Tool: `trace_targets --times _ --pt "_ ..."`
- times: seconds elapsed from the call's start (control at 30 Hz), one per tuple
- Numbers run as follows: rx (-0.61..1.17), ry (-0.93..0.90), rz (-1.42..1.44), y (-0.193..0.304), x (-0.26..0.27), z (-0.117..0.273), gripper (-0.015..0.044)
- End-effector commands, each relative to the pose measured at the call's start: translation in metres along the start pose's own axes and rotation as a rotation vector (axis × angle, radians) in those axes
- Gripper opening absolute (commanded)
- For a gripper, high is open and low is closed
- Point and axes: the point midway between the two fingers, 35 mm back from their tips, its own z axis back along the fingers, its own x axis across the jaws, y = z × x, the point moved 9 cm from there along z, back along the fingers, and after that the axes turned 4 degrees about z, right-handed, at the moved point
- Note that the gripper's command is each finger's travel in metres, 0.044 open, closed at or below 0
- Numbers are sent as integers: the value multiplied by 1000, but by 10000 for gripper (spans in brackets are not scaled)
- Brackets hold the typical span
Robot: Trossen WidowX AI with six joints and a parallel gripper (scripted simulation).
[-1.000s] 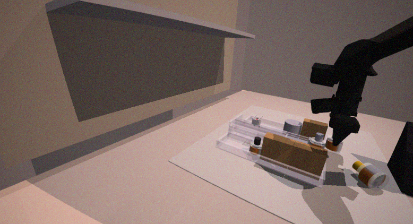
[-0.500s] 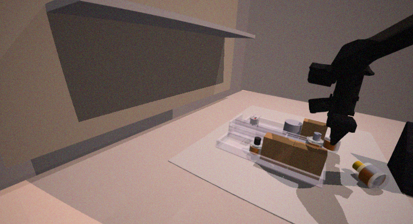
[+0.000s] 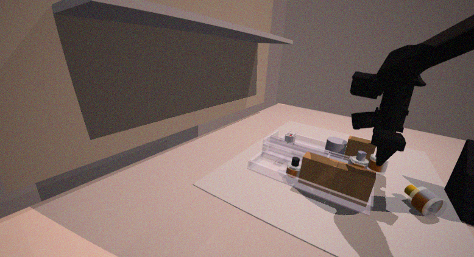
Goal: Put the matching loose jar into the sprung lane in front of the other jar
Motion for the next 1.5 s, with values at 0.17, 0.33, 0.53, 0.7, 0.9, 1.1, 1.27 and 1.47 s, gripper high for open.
trace_targets --times 0.17,0.33,0.53,0.7,0.9,1.1,1.27,1.47 --pt "-20 -3 12 -10 0 2 0" --pt "-20 -3 12 -12 -1 2 0" --pt "-20 -3 12 -15 -1 2 0" --pt "-20 -3 12 -17 -1 2 0" --pt "-20 -3 13 -20 -1 3 0" --pt "-20 -3 13 -22 -1 3 0" --pt "-20 -3 13 -24 -1 4 0" --pt "-20 -3 13 -27 -1 4 0"
